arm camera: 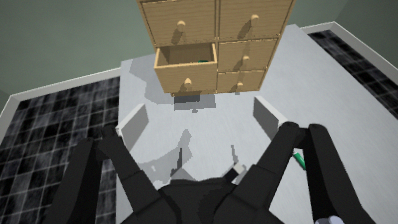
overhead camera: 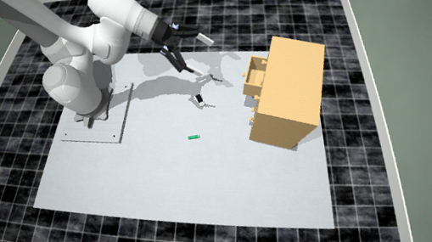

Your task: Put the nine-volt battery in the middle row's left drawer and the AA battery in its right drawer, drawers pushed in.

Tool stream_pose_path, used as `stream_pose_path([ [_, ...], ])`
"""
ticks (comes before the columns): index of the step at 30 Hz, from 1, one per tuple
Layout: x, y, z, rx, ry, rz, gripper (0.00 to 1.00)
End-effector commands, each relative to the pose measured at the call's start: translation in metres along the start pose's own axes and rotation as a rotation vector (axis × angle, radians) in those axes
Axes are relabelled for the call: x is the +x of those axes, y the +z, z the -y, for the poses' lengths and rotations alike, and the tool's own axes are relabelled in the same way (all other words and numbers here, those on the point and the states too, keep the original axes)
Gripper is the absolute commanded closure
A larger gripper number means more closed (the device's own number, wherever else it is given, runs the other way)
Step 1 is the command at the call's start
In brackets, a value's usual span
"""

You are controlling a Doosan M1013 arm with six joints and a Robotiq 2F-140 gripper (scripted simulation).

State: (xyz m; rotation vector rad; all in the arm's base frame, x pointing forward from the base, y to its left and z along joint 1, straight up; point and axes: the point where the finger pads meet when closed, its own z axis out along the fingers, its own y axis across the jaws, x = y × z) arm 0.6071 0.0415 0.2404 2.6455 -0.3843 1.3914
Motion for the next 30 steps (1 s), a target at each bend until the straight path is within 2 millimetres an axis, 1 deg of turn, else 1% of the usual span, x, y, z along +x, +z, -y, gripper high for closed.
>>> stream_pose_path([
  [1,0.001,-0.001,-0.001,-0.012,-0.004,0.067,0.00],
  [8,0.003,-0.002,-0.001,-0.011,-0.003,0.134,0.00],
  [15,0.006,-0.004,-0.001,-0.011,-0.002,0.248,0.00],
  [20,0.009,-0.006,-0.001,-0.011,-0.002,0.363,0.00],
  [22,0.009,-0.006,-0.001,-0.011,-0.002,0.363,0.00],
  [30,0.016,-0.011,-0.001,-0.010,-0.001,0.632,0.00],
])
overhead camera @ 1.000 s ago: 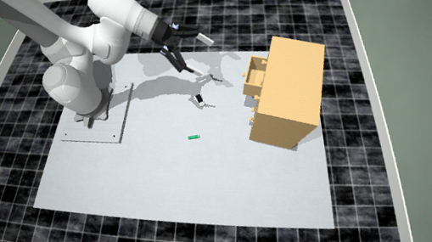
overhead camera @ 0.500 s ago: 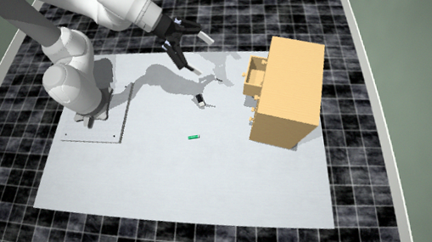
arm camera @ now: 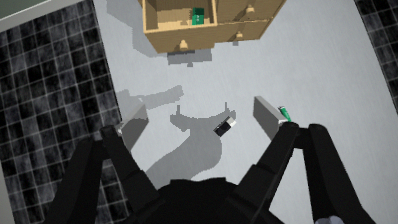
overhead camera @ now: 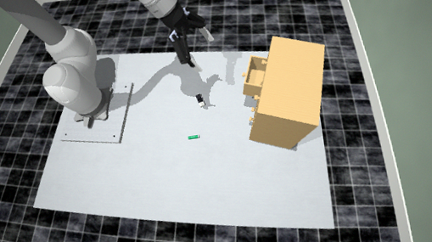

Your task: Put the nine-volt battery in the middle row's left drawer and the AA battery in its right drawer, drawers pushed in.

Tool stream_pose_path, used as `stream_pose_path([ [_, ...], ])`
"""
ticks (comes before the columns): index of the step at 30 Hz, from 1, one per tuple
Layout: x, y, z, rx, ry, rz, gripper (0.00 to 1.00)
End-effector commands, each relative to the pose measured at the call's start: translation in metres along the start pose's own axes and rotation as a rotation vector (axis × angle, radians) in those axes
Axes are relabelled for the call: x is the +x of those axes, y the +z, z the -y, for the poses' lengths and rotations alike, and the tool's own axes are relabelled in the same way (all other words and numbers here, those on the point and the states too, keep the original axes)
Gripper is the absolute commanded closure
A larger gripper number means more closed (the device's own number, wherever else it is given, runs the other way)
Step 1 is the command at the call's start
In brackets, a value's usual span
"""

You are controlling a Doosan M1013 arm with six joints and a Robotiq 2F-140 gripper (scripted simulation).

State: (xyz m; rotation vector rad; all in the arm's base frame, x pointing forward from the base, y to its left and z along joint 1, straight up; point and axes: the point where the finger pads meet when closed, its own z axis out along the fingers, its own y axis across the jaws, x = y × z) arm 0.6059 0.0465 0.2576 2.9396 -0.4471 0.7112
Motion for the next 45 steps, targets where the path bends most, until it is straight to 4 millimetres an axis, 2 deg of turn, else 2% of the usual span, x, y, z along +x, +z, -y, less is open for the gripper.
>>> stream_pose_path([
  [1,0.004,-0.002,-0.005,0.014,-0.009,0.172,0.00],
  [7,0.006,-0.007,-0.005,0.014,-0.010,0.326,0.00],
  [18,0.008,-0.010,-0.005,0.013,-0.011,0.453,0.00],
  [43,0.009,-0.011,-0.005,0.013,-0.011,0.480,0.00],
  [45,0.002,-0.014,-0.002,0.013,-0.011,0.480,0.00],
])
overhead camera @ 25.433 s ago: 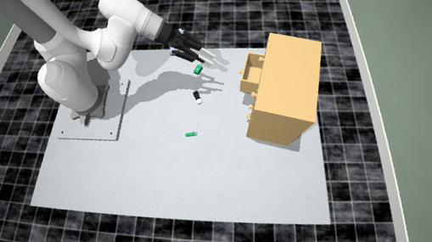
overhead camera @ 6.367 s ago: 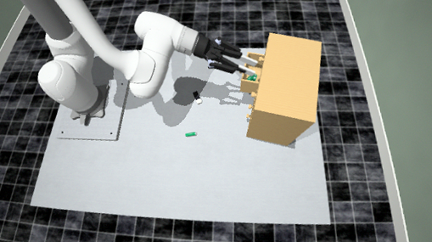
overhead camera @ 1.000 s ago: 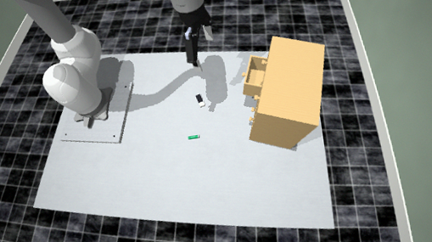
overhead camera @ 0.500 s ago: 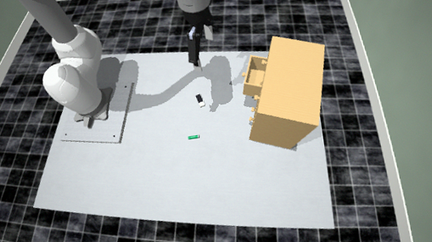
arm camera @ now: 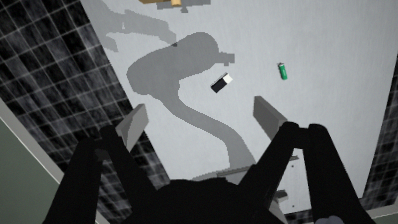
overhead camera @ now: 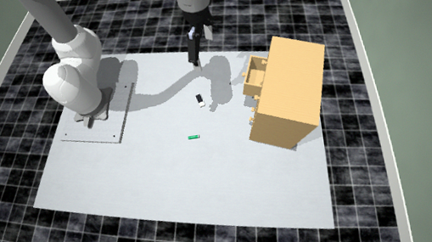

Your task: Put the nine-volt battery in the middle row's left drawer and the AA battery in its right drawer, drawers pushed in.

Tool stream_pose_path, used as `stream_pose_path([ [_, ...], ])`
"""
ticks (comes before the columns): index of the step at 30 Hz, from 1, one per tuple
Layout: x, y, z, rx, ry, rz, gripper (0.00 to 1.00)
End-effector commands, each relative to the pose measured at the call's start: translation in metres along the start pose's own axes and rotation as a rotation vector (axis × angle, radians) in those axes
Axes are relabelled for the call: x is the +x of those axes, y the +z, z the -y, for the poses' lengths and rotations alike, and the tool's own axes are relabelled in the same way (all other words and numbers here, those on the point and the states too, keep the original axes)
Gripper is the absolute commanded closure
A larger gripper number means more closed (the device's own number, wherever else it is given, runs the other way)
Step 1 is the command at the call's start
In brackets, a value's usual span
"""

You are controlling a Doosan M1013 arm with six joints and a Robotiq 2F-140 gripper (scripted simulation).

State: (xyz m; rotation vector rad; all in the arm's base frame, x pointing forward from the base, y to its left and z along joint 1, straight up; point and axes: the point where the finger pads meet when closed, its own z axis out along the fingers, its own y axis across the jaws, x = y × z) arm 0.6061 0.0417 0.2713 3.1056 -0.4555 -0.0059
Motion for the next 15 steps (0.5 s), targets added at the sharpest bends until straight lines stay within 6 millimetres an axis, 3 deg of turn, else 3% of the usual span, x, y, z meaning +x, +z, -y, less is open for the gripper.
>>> stream_pose_path([
  [1,-0.019,0.001,0.007,0.000,0.000,0.000,0.00],
  [4,-0.074,0.007,0.025,0.000,0.000,0.000,0.00],
  [6,-0.092,0.009,0.030,0.000,0.000,0.000,0.00],
  [15,-0.093,0.010,0.030,0.000,0.000,-0.006,0.00],
])
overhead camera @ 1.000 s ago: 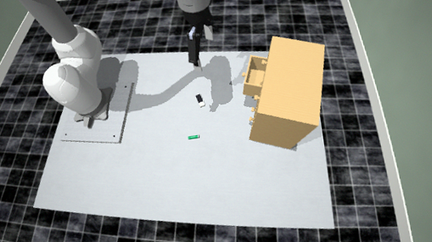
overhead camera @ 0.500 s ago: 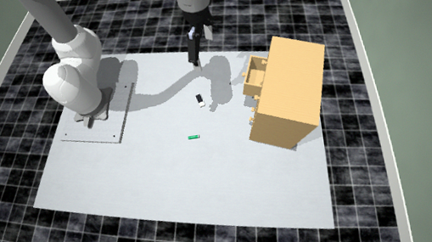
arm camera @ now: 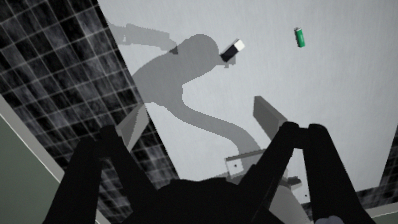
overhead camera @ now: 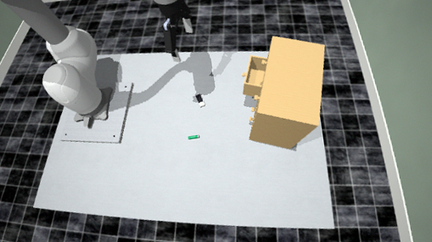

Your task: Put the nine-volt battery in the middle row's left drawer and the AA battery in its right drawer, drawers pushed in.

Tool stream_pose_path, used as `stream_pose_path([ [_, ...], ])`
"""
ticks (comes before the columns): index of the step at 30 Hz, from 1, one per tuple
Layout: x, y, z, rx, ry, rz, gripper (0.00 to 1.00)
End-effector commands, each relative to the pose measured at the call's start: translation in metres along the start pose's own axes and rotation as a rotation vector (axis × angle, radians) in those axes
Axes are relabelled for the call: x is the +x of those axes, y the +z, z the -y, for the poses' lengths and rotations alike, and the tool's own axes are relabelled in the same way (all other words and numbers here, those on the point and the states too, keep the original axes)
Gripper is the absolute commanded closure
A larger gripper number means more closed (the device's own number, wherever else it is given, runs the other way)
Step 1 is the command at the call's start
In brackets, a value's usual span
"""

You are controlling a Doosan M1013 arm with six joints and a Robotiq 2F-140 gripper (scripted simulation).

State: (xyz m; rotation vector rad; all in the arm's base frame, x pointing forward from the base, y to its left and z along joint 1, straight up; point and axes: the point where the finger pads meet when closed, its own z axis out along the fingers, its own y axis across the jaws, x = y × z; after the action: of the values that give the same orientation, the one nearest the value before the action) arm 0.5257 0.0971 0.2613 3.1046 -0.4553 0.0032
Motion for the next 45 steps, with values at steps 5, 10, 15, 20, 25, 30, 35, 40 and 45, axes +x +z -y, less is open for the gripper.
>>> stream_pose_path([
  [5,0.002,0.002,0.000,0.000,0.000,-0.029,0.00],
  [10,0.007,0.007,0.000,0.000,0.000,-0.090,0.00],
  [15,0.016,0.016,0.000,0.000,0.000,-0.190,0.00],
  [20,0.022,0.022,0.000,0.000,0.000,-0.267,0.00],
  [25,0.035,0.035,0.000,0.000,0.000,-0.426,0.00],
  [30,0.047,0.047,0.000,0.000,0.000,-0.569,0.00],
  [35,0.053,0.052,0.000,0.000,0.000,-0.635,0.00],
  [40,0.060,0.059,0.000,0.000,0.000,-0.723,0.00],
  [45,0.066,0.065,0.000,-0.002,0.001,-0.796,0.00],
])
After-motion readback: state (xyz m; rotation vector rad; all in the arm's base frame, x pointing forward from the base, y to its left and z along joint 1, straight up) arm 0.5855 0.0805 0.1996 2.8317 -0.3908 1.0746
